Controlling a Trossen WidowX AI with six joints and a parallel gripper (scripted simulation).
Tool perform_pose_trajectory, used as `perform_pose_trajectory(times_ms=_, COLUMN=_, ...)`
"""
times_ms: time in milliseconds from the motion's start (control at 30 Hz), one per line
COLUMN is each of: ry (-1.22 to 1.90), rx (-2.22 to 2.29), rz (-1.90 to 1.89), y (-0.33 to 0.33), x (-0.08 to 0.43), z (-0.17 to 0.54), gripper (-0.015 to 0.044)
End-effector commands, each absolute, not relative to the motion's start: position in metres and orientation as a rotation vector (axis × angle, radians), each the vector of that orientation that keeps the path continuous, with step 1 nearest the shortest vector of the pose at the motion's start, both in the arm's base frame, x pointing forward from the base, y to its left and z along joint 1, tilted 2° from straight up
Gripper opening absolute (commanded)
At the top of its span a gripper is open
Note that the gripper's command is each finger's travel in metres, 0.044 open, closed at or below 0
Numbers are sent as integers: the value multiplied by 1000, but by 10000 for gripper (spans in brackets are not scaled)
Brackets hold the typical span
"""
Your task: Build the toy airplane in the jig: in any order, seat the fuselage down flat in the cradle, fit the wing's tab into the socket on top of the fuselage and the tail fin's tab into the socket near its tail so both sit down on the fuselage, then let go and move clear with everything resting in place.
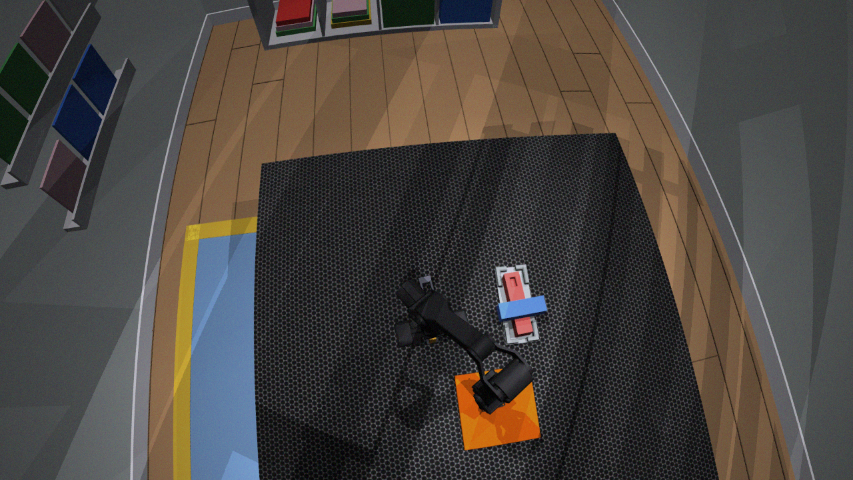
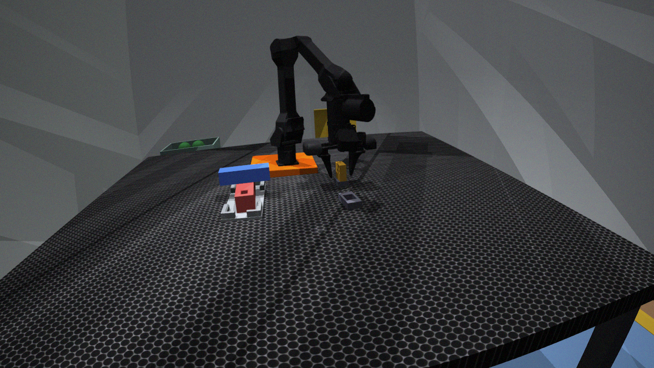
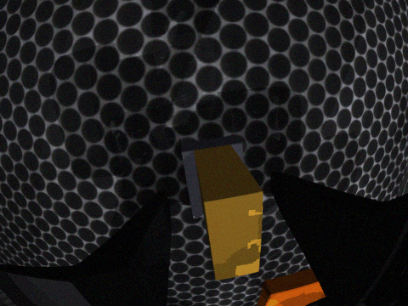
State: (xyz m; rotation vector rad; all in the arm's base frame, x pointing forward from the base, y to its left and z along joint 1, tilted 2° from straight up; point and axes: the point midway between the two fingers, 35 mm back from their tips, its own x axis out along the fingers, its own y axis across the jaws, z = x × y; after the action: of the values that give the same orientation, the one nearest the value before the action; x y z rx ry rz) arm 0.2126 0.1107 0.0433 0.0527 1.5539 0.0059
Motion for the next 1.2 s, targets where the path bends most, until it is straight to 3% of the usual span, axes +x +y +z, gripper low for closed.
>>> perform_pose_trajectory(times_ms=0, ry=1557, rx=59, rz=5, y=111, x=212, z=42, gripper=151)
perform_pose_trajectory(times_ms=133, ry=1557, rx=59, rz=5, y=111, x=212, z=42, gripper=46)
perform_pose_trajectory(times_ms=367, ry=1557, rx=59, rz=5, y=111, x=212, z=42, gripper=0)
perform_pose_trajectory(times_ms=1167, ry=1559, rx=64, rz=42, y=111, x=220, z=97, gripper=0)
